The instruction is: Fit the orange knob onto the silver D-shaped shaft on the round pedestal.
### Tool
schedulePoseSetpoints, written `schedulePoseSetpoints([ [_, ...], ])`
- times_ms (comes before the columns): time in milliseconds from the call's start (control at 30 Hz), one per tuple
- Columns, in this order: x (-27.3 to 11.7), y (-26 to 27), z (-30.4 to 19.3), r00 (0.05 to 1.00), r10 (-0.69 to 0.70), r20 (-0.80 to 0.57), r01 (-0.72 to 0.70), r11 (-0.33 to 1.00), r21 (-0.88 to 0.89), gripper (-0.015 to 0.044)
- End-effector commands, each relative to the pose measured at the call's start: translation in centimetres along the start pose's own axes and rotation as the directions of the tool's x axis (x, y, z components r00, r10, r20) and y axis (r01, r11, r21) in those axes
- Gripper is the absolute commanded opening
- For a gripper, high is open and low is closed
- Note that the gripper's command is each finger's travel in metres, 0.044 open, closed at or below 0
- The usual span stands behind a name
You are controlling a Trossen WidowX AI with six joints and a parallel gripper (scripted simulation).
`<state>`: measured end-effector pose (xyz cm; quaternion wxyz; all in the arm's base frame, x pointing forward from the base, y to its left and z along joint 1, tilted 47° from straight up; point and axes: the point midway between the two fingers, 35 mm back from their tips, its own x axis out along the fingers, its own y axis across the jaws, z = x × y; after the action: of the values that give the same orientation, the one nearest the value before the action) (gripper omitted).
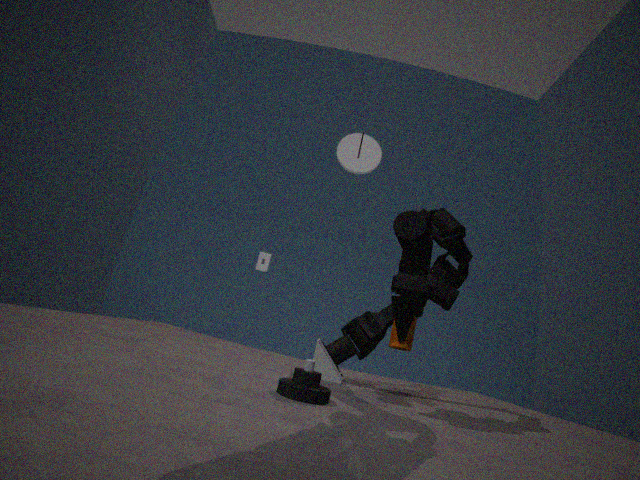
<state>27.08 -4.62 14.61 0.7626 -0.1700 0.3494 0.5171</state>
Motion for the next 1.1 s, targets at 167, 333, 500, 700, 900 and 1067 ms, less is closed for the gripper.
schedulePoseSetpoints([
  [167,4.3,-0.2,-0.1,0.999,0.041,0.008,-0.041,0.999,0.000,0.0000],
  [333,6.8,-0.3,0.0,0.998,0.060,0.011,-0.060,0.998,-0.009,0.0000],
  [500,9.2,-0.4,0.2,0.997,0.082,0.014,-0.081,0.997,-0.017,0.0000],
  [700,10.9,-0.5,0.4,0.995,0.097,0.017,-0.096,0.995,-0.023,0.0000],
  [900,10.9,-0.5,0.5,0.995,0.097,0.017,-0.097,0.995,-0.023,0.0000],
  [1067,10.8,-0.6,0.5,0.995,0.095,0.014,-0.094,0.995,-0.029,0.0079],
])
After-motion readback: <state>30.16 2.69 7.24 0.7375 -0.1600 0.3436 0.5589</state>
